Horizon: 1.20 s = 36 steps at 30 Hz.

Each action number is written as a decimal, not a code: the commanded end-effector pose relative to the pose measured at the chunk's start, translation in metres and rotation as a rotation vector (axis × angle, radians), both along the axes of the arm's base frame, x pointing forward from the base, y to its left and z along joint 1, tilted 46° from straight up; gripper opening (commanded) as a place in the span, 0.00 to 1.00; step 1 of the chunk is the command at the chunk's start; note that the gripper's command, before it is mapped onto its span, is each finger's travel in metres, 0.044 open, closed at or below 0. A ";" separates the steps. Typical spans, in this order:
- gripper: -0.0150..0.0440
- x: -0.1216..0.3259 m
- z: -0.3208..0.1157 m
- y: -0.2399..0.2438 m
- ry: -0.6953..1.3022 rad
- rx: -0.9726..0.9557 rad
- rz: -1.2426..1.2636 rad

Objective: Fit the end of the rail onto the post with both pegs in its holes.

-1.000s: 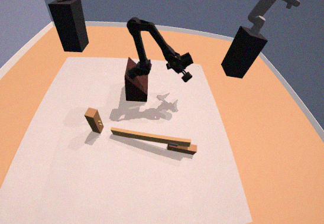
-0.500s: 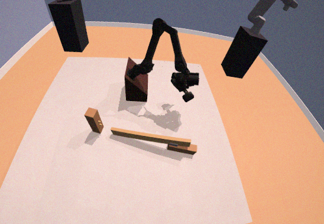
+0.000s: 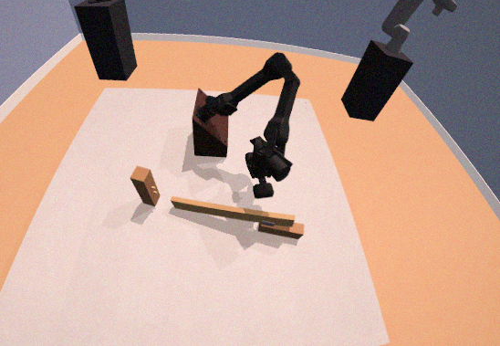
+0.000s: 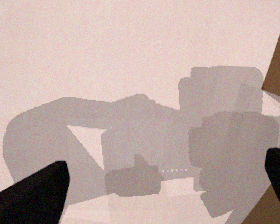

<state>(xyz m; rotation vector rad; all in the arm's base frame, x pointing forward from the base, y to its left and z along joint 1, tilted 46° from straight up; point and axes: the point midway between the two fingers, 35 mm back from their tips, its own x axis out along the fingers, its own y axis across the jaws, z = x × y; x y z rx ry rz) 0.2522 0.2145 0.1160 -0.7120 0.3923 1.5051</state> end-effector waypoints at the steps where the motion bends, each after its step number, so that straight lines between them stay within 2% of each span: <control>1: 1.00 0.042 -0.036 -0.046 0.063 -0.053 -0.084; 8: 1.00 0.071 -0.107 -0.111 0.203 -0.091 -0.140; 14: 1.00 0.076 -0.163 -0.161 0.316 -0.070 -0.177; 36: 1.00 0.075 -0.183 -0.145 0.320 -0.069 -0.179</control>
